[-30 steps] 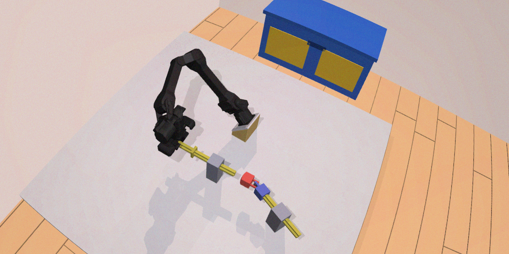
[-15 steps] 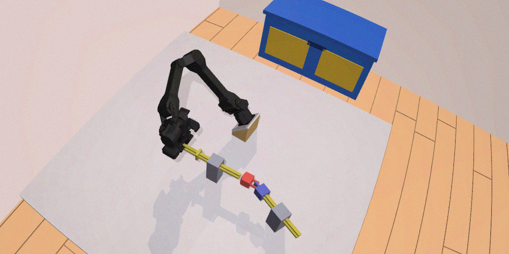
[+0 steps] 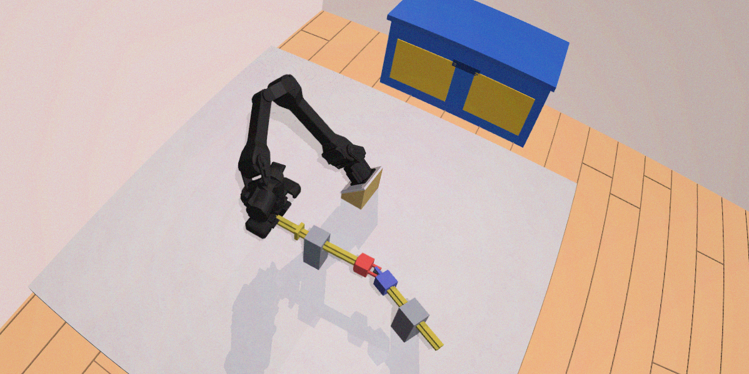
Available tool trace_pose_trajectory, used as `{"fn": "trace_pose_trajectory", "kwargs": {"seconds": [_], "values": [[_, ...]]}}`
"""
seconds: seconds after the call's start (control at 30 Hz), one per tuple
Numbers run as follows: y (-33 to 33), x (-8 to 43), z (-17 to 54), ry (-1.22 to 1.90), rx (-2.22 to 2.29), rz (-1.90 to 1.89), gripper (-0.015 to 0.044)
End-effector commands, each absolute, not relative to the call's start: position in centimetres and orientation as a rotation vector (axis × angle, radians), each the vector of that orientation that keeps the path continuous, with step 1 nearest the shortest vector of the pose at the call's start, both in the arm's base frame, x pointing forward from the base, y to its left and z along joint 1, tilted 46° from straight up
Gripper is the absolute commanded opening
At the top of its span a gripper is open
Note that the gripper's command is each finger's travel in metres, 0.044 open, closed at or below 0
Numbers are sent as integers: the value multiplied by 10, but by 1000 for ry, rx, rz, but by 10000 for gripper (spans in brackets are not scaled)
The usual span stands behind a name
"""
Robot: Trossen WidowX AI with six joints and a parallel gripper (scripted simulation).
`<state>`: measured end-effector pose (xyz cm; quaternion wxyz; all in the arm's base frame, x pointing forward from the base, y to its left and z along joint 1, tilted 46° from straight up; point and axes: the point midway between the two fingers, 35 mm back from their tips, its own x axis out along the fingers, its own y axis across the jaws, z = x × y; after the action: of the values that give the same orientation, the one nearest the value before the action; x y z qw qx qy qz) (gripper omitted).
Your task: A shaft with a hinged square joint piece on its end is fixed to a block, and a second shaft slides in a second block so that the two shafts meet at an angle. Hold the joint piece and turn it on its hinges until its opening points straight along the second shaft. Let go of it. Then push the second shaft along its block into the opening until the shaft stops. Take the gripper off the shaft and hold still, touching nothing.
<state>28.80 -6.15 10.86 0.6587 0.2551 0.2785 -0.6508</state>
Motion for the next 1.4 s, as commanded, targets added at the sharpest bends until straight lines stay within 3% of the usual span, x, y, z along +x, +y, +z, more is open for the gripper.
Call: {"fn": "trace_pose_trajectory", "kwargs": {"seconds": [0.0, 0.87, 0.97, 1.13, 1.37], "values": [[-57, 288, 103, 625, 578, -1476, 0], [-45, 287, 91, 630, 578, -1473, 0], [-45, 287, 91, 630, 578, -1473, 67], [-45, 287, 91, 630, 578, -1473, 67], [-45, 287, 91, 630, 578, -1473, 251]]}}
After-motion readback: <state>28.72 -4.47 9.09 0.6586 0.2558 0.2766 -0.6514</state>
